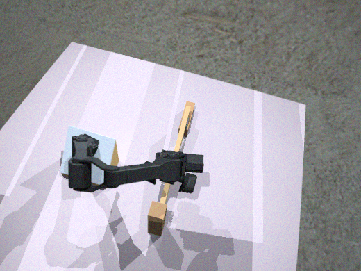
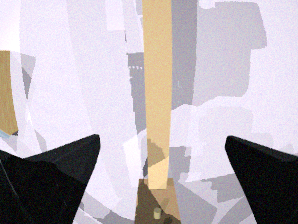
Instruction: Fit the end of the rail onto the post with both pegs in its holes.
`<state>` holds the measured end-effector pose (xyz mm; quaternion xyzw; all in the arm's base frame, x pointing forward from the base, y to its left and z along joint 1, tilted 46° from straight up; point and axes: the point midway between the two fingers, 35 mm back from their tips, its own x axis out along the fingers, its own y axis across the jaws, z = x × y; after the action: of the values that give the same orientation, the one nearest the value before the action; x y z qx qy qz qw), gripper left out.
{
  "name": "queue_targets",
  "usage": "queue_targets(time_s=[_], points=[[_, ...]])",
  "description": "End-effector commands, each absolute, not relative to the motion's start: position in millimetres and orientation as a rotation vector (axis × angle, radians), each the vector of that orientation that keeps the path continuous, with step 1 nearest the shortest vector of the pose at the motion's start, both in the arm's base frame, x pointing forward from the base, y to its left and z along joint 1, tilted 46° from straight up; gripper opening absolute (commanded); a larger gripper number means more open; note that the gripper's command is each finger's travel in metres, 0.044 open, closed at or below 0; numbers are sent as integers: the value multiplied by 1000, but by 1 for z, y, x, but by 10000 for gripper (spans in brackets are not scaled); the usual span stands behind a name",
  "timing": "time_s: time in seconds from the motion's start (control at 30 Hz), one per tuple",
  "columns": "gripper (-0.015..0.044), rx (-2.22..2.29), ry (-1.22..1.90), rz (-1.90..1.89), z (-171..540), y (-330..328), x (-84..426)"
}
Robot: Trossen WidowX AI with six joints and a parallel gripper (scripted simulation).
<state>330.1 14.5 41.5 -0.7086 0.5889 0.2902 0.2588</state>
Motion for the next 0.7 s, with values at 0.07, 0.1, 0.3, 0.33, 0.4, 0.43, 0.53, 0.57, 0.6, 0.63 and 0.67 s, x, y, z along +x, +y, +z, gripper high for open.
queue_targets(time_s=[0.07, 0.1, 0.3, 0.33, 0.4, 0.43, 0.53, 0.57, 0.6, 0.63, 0.67], points=[[440, -1962, 1608, 818, 44, 14, 325], [440, -1962, 1608, 818, 43, 14, 325], [440, -1962, 1608, 819, 37, 8, 327], [440, -1962, 1607, 819, 36, 7, 328], [440, -1962, 1607, 819, 34, 5, 328], [440, -1962, 1607, 819, 32, 4, 329], [440, -1962, 1607, 819, 29, 1, 330], [440, -1962, 1607, 819, 28, -1, 330], [440, -1962, 1607, 819, 27, -2, 330], [440, -1962, 1607, 819, 25, -3, 330], [440, -1962, 1607, 819, 24, -4, 331]])
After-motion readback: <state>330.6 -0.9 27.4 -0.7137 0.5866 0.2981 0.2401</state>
